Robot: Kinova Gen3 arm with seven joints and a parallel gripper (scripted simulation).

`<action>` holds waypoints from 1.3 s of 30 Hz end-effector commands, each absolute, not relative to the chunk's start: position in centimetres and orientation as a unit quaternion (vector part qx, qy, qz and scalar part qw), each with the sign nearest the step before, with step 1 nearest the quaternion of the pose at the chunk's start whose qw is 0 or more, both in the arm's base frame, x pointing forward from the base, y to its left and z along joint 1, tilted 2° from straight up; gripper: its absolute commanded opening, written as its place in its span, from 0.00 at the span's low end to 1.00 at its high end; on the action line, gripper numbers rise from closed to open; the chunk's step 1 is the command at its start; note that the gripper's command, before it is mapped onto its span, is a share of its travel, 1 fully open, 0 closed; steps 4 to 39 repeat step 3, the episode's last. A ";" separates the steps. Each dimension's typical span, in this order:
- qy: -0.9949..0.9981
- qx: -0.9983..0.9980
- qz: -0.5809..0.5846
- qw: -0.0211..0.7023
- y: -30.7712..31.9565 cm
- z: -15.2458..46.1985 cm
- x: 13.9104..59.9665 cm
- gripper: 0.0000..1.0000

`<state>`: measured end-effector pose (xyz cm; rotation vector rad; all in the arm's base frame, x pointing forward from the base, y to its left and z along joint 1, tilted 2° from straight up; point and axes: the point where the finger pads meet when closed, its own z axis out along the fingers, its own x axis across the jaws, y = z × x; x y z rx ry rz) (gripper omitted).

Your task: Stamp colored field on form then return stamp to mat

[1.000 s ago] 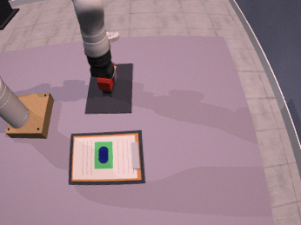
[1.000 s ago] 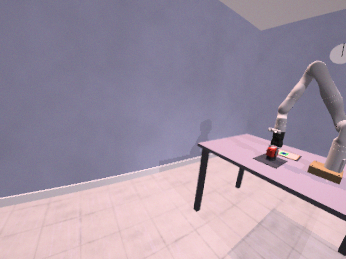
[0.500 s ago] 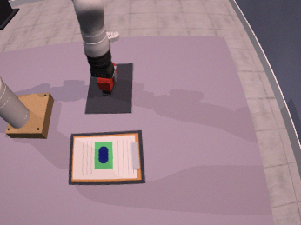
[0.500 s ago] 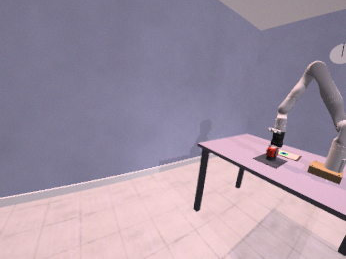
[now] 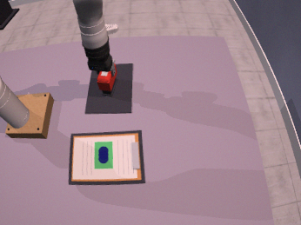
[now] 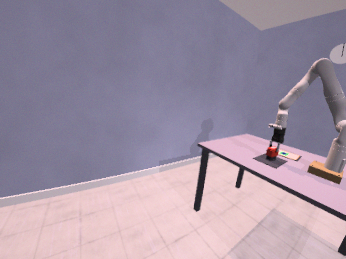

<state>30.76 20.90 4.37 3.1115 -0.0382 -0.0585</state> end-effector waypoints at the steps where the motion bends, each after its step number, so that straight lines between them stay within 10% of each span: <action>1: -0.013 1.000 -0.011 0.010 21.3 7.0 31.3 1.00; 39: -0.013 1.000 -0.011 0.010 21.4 8.0 31.3 1.00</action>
